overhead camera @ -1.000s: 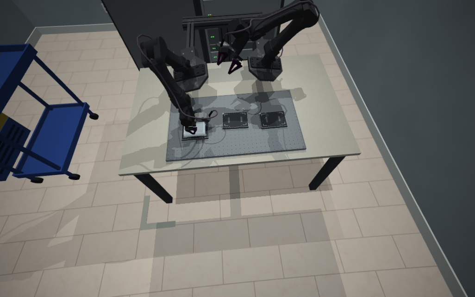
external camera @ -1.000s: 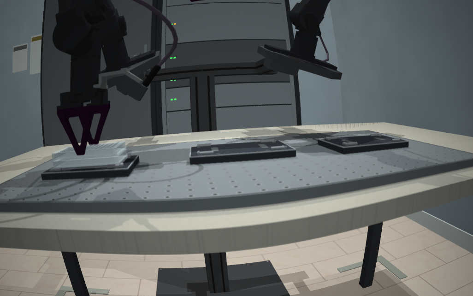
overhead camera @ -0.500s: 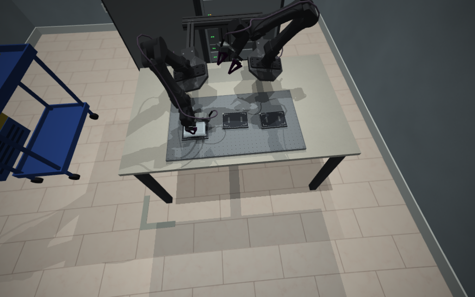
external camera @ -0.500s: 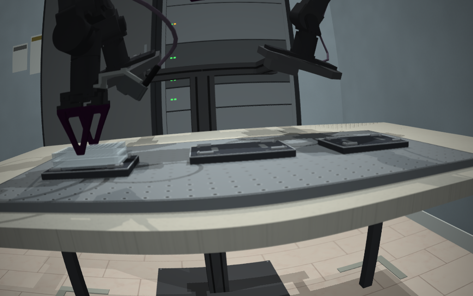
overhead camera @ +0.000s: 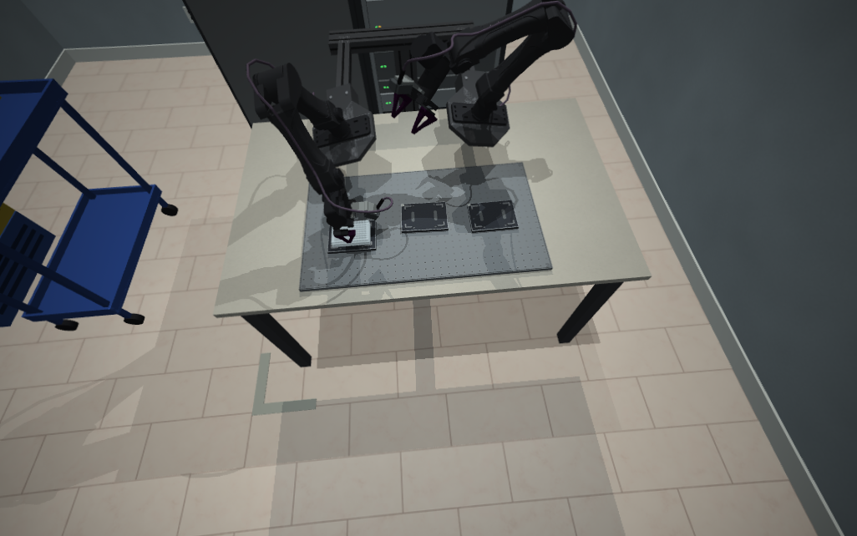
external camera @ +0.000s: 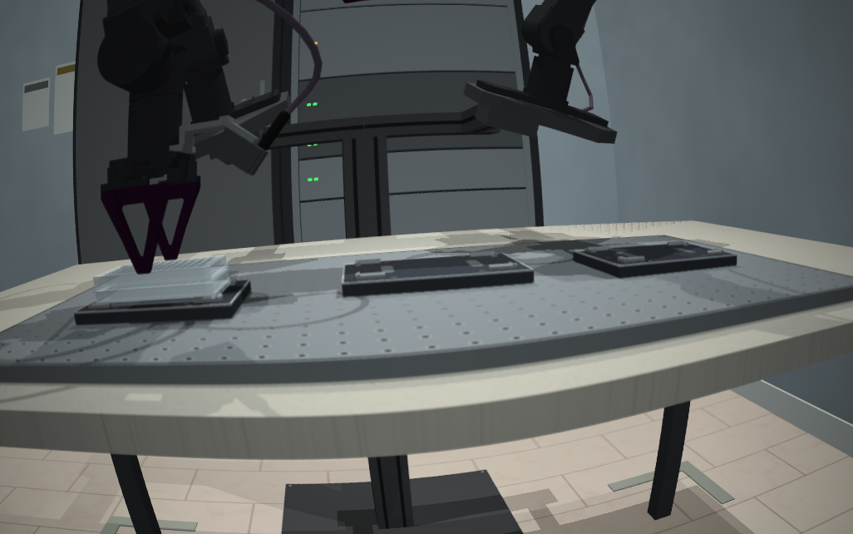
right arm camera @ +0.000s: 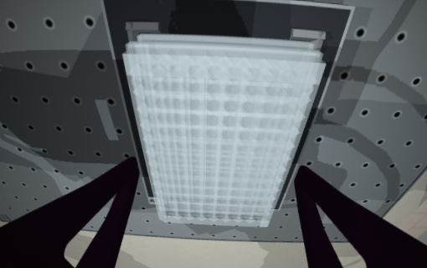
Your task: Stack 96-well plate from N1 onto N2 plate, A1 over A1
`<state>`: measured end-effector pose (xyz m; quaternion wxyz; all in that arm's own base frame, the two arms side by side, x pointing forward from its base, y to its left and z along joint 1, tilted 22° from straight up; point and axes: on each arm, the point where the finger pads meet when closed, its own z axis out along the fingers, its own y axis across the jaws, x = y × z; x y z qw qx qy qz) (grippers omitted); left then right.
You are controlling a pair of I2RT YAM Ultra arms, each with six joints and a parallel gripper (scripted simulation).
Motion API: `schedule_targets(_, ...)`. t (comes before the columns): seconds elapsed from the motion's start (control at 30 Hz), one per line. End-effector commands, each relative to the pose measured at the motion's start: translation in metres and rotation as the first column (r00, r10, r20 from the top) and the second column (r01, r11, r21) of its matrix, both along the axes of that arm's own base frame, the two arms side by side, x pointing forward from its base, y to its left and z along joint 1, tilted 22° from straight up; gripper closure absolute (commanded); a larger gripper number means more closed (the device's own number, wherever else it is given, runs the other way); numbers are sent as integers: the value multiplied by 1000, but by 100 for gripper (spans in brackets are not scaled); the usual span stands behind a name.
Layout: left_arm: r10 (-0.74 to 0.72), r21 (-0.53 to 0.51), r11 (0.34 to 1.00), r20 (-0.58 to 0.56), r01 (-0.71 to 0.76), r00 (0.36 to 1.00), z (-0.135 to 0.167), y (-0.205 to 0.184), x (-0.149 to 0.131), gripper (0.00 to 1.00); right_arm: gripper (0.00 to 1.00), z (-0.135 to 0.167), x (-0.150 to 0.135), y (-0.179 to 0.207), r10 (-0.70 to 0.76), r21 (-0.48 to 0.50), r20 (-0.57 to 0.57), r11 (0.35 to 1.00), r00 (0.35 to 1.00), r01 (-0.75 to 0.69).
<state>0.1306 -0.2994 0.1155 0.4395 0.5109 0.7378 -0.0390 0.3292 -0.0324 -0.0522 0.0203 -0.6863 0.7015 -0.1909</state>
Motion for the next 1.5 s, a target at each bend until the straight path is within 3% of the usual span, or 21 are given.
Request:
schedule_targets(0.0,-1,-46,999,12,2,1000,16,-7,-1,0,0,15,-9,5,1,-1,24,1000,1000,-1)
schedule_targets(0.2,-1,-46,999,12,2,1000,16,-7,-1,0,0,42,8,10,0,1,51,1000,999,0)
schedule_targets(0.5,-1,-46,999,12,2,1000,16,-7,-1,0,0,104,-10,25,0,2,52,1000,999,0)
schedule_targets(0.67,-1,-46,999,12,2,1000,16,-7,-1,0,0,89,-25,24,1,15,-8,1000,1000,-1)
schedule_targets(0.9,-1,-46,999,12,2,1000,16,-7,-1,0,0,91,-22,26,-26,37,17,999,1000,25)
schedule_targets(1.17,-1,-46,999,12,2,1000,16,-7,-1,0,0,95,-17,27,-324,284,198,922,925,262)
schedule_targets(1.4,-1,-46,999,12,2,1000,16,-7,-1,0,0,97,-22,26,-539,470,261,796,801,382)
schedule_targets(1.47,-1,-46,999,12,2,1000,16,-7,-1,0,0,97,-22,26,-539,470,261,796,801,382)
